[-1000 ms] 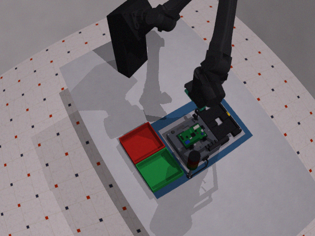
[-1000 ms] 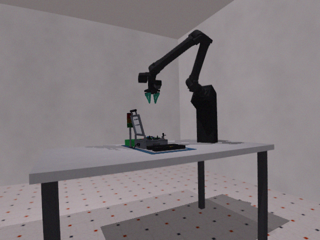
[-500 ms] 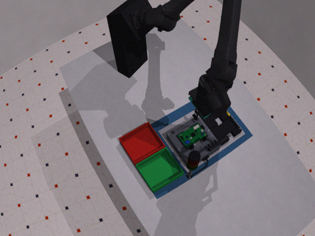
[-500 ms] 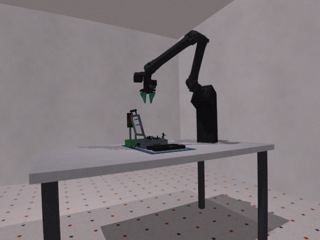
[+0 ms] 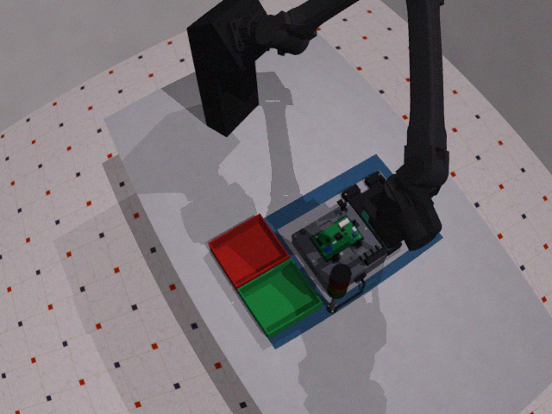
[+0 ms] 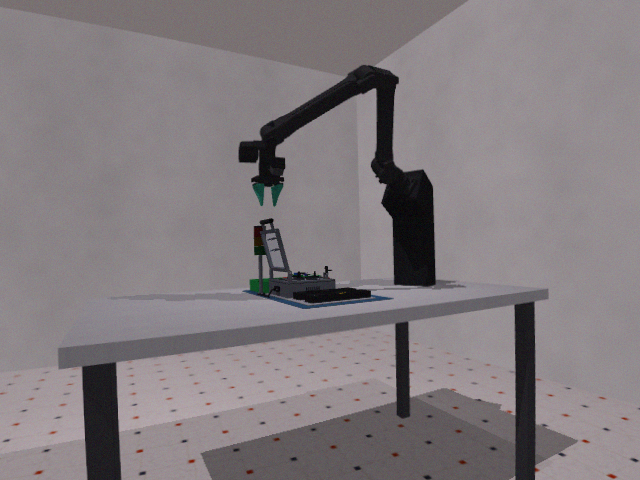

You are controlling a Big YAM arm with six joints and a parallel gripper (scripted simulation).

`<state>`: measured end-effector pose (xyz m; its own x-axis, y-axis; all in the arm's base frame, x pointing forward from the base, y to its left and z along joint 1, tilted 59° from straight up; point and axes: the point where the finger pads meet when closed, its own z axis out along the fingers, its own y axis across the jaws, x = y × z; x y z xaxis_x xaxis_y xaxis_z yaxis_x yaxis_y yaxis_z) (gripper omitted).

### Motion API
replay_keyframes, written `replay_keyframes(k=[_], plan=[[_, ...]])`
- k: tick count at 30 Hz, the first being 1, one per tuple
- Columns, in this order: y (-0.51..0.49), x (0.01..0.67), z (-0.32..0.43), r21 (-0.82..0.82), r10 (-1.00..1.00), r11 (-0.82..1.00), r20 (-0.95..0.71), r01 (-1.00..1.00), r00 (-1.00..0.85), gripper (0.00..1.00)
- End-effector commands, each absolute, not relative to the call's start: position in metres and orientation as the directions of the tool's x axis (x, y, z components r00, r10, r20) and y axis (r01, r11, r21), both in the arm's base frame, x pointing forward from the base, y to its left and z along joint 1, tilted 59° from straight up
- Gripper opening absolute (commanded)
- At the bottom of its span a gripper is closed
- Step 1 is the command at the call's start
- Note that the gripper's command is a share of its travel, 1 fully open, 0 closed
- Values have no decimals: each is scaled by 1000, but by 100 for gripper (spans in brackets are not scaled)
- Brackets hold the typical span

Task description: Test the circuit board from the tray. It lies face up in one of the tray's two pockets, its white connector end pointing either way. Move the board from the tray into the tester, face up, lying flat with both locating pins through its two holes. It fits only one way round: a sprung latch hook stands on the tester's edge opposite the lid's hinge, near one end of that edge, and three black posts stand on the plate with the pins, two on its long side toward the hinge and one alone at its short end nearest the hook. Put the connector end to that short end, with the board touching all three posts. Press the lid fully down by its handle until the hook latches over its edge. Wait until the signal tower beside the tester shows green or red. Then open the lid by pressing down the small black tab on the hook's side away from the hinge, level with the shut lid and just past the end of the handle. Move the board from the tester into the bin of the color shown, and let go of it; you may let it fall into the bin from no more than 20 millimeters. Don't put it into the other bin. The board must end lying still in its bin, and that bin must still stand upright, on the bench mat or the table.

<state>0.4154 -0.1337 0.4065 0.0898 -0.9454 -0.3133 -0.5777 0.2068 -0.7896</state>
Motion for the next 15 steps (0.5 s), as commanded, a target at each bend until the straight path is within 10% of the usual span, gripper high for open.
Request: replay_keyframes(k=[1,15], plan=[[-129,422,435,-805,-947,197,-305,-560,106,48],[-129,431,435,-818,-950,187,-291,-543,111,48]])
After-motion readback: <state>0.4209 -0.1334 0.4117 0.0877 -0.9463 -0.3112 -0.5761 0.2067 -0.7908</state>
